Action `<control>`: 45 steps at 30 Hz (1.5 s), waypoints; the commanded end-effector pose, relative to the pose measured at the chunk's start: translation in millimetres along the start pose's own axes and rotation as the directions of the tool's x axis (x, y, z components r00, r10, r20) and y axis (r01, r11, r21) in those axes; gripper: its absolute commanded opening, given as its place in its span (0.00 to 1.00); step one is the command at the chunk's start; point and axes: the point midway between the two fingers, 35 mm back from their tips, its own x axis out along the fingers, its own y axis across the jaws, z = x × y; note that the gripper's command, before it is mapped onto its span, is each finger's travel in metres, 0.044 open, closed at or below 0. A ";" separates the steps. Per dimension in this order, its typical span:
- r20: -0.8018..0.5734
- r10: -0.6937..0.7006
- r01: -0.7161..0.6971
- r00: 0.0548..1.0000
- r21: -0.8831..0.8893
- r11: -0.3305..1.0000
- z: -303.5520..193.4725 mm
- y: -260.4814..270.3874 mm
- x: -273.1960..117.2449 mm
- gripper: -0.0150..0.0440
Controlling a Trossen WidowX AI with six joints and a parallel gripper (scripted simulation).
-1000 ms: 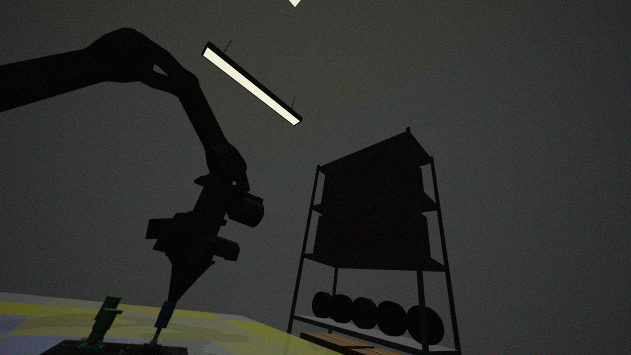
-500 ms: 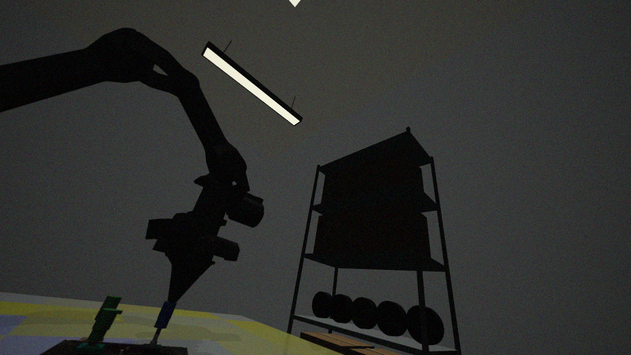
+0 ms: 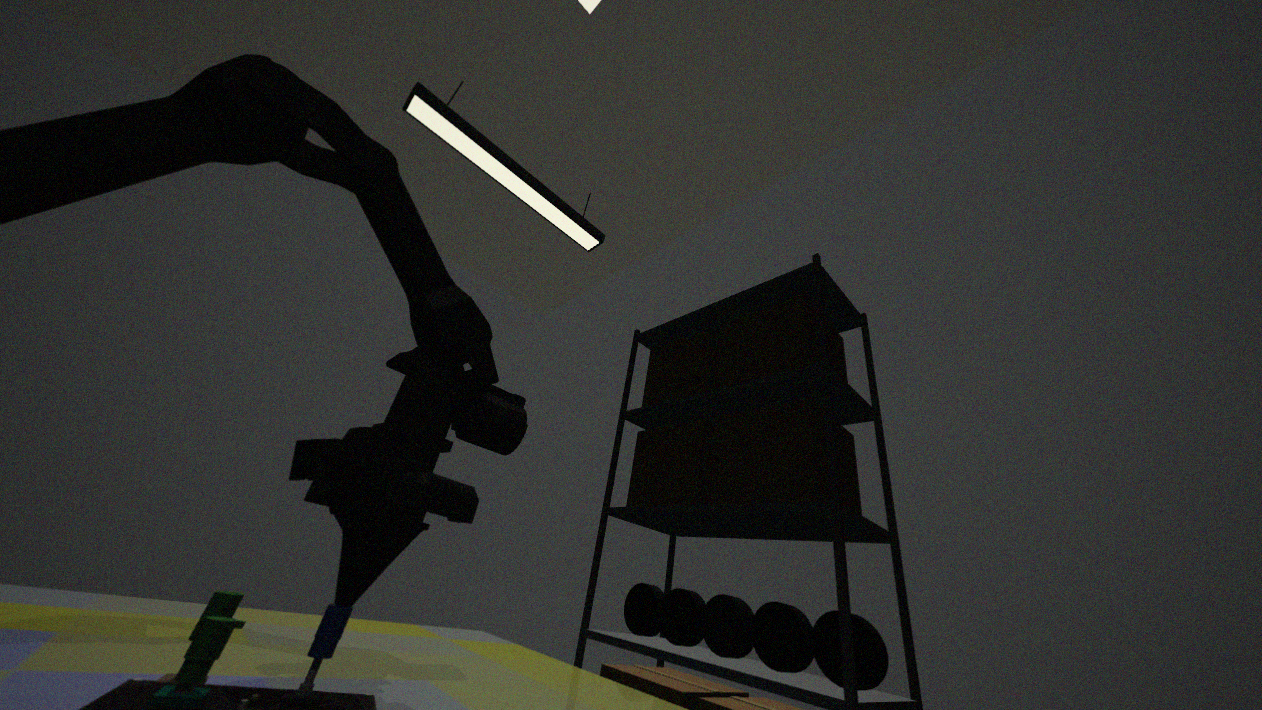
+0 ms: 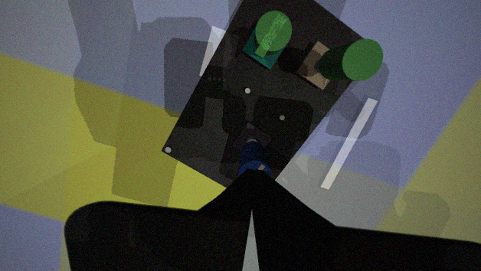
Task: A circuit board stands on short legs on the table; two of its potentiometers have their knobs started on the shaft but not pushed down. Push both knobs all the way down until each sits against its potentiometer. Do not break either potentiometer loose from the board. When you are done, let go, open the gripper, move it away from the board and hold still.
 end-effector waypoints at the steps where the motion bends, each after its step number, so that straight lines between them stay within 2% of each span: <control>1: 0.003 -0.004 0.004 1.000 0.001 1.000 0.2 -0.4 7.9 0.25; 45: 0.003 -0.003 0.003 1.000 0.001 1.000 0.3 -0.4 19.7 0.25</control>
